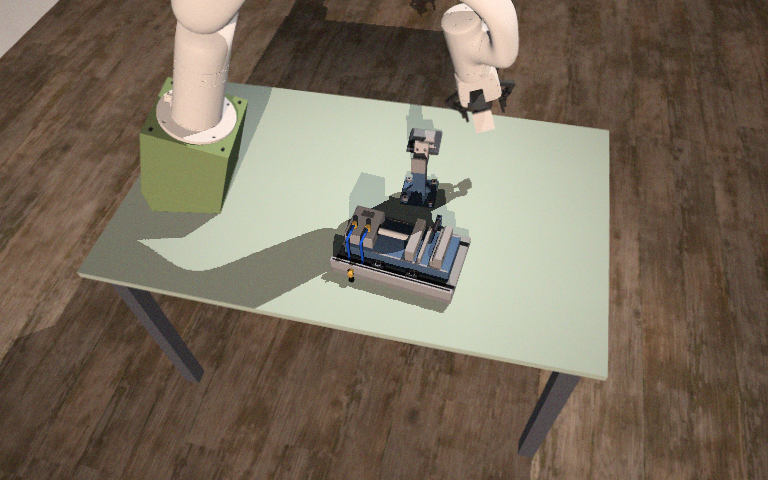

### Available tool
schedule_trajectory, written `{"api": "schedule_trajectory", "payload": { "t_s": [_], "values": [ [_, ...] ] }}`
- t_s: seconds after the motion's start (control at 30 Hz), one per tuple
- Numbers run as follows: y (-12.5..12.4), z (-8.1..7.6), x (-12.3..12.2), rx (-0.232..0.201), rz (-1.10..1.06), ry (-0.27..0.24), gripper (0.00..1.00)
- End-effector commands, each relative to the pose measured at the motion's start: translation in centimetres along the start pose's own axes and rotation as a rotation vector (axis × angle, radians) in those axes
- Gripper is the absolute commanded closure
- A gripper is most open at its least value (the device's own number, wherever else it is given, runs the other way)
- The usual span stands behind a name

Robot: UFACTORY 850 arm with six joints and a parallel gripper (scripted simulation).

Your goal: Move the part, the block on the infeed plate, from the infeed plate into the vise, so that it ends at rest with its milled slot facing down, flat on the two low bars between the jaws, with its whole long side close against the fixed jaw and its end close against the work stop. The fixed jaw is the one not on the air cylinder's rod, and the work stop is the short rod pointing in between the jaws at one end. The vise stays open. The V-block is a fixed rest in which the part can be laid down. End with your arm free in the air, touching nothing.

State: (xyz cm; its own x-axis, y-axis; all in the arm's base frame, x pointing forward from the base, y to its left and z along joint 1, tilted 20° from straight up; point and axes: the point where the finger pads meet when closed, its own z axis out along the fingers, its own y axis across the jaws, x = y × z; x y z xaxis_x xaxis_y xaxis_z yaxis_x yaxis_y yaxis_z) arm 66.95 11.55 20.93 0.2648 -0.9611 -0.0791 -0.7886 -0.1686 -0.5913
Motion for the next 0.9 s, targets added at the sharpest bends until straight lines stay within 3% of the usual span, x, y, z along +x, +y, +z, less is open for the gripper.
{"api": "schedule_trajectory", "payload": {
  "t_s": [0.0, 0.03, 0.07, 0.1, 0.13, 0.2, 0.23, 0.27, 0.3, 0.47, 0.7, 0.73, 0.87],
  "values": [
    [2.0, -0.9, -3.3, -0.062, 0.073, 0.047, 0.00],
    [2.0, -0.9, -3.3, -0.062, 0.073, 0.047, 0.00],
    [3.9, -1.7, -5.4, -0.106, 0.121, 0.074, 0.00],
    [3.9, -1.7, -5.4, -0.106, 0.121, 0.074, 0.00],
    [5.8, -2.5, -7.2, -0.145, 0.162, 0.101, 0.00],
    [5.8, -2.5, -7.2, -0.145, 0.162, 0.101, 0.00],
    [7.5, -3.3, -8.6, -0.178, 0.196, 0.125, 0.00],
    [7.5, -3.3, -8.6, -0.178, 0.196, 0.125, 0.00],
    [8.9, -4.0, -9.7, -0.205, 0.223, 0.146, 0.00],
    [11.4, -5.3, -11.5, -0.251, 0.267, 0.185, 0.00],
    [11.8, -5.5, -11.8, -0.259, 0.275, 0.192, 0.00],
    [11.8, -5.5, -11.8, -0.259, 0.275, 0.192, 0.11],
    [11.8, -5.5, -11.8, -0.259, 0.275, 0.192, 0.11]
  ]
}}
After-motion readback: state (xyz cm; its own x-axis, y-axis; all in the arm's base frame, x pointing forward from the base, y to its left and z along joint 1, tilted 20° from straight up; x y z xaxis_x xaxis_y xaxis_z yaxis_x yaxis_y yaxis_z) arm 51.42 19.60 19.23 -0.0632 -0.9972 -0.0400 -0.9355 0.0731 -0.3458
